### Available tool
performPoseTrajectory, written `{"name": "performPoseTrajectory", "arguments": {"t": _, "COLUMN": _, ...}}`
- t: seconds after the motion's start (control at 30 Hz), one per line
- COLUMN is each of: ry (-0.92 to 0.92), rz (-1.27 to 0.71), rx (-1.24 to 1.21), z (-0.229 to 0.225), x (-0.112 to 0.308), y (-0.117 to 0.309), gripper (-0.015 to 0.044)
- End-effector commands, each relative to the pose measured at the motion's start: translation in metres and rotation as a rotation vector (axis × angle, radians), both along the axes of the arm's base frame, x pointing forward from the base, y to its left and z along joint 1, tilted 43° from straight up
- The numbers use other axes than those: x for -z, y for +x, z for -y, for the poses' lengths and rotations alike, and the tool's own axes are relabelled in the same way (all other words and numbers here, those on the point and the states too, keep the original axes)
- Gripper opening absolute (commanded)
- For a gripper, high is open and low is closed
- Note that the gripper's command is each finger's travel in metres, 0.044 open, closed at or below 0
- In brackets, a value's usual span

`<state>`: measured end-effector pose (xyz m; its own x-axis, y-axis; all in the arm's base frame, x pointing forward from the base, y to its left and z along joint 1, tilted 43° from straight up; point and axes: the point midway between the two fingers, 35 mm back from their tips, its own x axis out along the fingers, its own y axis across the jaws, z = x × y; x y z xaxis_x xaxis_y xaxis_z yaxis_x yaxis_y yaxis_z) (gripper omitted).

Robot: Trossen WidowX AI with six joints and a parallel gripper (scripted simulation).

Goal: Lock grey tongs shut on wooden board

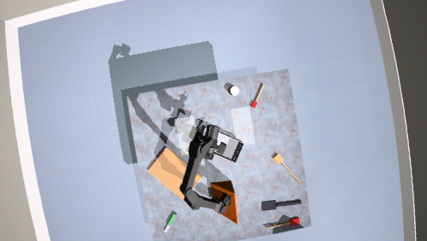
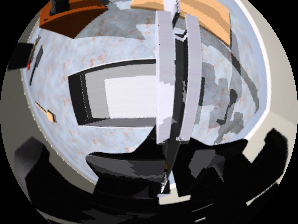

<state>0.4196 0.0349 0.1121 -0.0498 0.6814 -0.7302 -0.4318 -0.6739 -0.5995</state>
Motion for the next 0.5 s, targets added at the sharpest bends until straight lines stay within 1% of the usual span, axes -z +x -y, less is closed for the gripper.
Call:
{"name": "performPoseTrajectory", "arguments": {"t": 0.0, "ry": -0.005, "rz": 0.014, "rx": 0.004, "z": 0.005, "x": -0.004, "y": 0.002, "gripper": -0.0150}}
{"name": "performPoseTrajectory", "arguments": {"t": 0.13, "ry": -0.003, "rz": -0.022, "rx": 0.025, "z": -0.004, "x": -0.005, "y": -0.002, "gripper": -0.0150}}
{"name": "performPoseTrajectory", "arguments": {"t": 0.47, "ry": -0.023, "rz": -0.177, "rx": 0.197, "z": -0.036, "x": -0.037, "y": -0.018, "gripper": -0.0150}}
